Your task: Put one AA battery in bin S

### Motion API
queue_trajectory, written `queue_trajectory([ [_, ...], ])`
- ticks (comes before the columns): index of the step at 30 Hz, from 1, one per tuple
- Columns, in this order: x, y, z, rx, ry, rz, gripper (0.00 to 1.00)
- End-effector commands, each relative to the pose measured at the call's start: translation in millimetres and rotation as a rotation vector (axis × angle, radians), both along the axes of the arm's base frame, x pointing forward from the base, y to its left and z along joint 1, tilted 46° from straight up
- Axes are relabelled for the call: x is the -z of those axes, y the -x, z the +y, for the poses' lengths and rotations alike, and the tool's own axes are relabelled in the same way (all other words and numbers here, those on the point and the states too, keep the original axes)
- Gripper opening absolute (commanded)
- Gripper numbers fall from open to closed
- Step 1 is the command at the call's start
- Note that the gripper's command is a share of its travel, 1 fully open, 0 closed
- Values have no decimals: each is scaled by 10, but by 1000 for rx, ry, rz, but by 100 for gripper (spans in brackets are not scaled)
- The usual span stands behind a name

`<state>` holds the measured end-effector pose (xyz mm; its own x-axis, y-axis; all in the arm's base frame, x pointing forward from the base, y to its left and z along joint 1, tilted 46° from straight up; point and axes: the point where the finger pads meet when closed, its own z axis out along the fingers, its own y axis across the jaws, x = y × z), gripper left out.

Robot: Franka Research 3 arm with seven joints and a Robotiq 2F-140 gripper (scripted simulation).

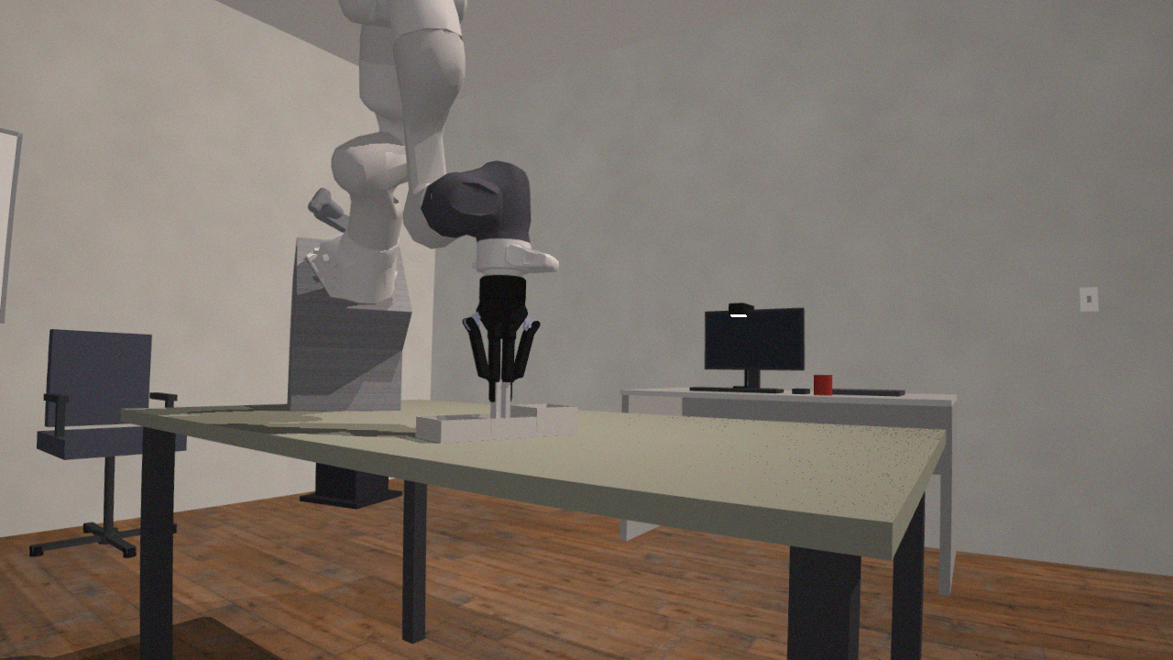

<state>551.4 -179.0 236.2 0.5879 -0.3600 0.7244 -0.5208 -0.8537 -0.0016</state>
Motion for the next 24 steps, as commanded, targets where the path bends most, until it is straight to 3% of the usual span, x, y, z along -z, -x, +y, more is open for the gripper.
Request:
queue_trajectory([
  [1,-33,30,2,1,3,2,5],
  [18,-171,153,78,1,3,2,5],
  [24,-336,302,169,1,3,2,5],
])
